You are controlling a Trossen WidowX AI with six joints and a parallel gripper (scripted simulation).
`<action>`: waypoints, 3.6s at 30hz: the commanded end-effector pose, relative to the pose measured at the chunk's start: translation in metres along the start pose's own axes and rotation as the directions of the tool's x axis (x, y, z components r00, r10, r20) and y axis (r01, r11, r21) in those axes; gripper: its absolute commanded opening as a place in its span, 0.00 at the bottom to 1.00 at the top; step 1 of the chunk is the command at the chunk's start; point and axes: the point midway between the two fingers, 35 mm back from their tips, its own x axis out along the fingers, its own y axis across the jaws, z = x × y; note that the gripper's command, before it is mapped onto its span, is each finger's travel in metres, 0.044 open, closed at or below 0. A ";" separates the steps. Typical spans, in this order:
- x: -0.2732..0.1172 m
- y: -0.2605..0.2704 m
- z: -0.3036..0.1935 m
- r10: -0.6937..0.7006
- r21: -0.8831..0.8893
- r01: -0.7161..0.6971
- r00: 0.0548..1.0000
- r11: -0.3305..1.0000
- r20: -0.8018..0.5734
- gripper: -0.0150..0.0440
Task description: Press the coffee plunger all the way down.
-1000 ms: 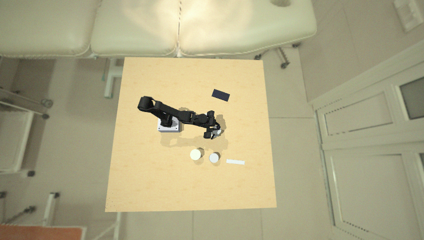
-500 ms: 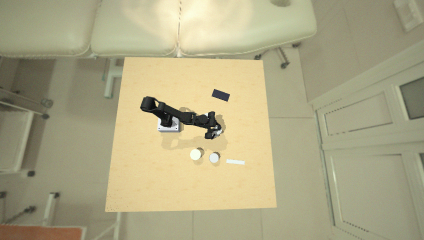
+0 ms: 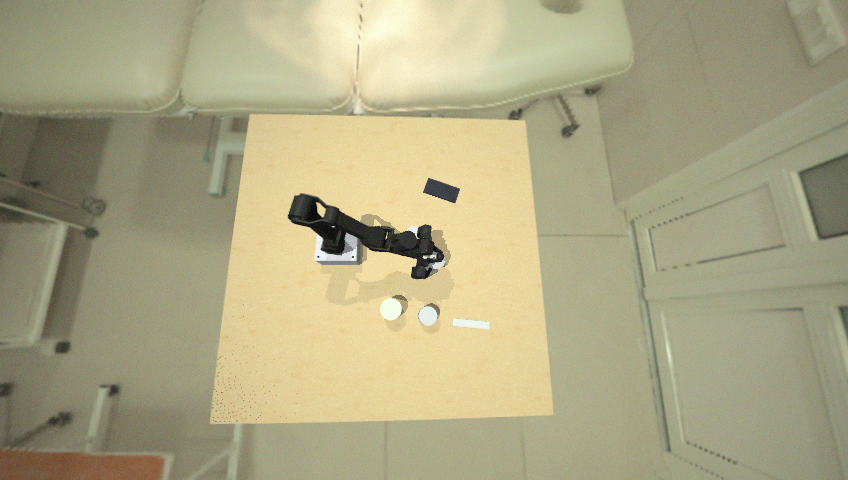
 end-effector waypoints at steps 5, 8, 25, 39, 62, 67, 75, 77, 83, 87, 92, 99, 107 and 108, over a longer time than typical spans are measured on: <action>0.011 0.000 -0.032 -0.003 0.010 0.003 0.998 1.000 -0.063 0.45; 0.015 0.000 -0.035 -0.003 0.010 0.003 0.998 1.000 -0.063 0.45; 0.027 0.001 -0.031 -0.003 0.010 0.003 0.998 1.000 -0.062 0.45; 0.031 0.001 -0.027 -0.002 0.010 0.003 0.998 1.000 -0.061 0.45; 0.032 0.001 -0.022 -0.002 0.001 0.002 0.999 1.000 -0.049 0.45; 0.032 0.001 -0.022 -0.002 0.001 0.002 0.999 1.000 -0.049 0.62; 0.032 0.001 -0.022 -0.002 0.001 0.002 0.999 1.000 -0.049 0.98; 0.032 0.001 -0.022 -0.002 0.001 0.002 0.999 1.000 -0.049 1.00; 0.015 0.000 -0.003 -0.002 0.003 0.002 0.999 1.000 -0.053 1.00; -0.015 -0.001 0.021 -0.003 0.007 0.003 0.998 1.000 -0.059 1.00; -0.037 -0.001 0.032 -0.003 0.009 0.003 0.998 1.000 -0.063 1.00; -0.037 -0.001 0.030 -0.003 0.009 0.003 0.998 1.000 -0.064 1.00; -0.037 -0.001 0.030 -0.003 0.009 0.003 0.998 1.000 -0.064 1.00; -0.037 -0.001 0.030 -0.003 0.009 0.003 0.998 1.000 -0.064 1.00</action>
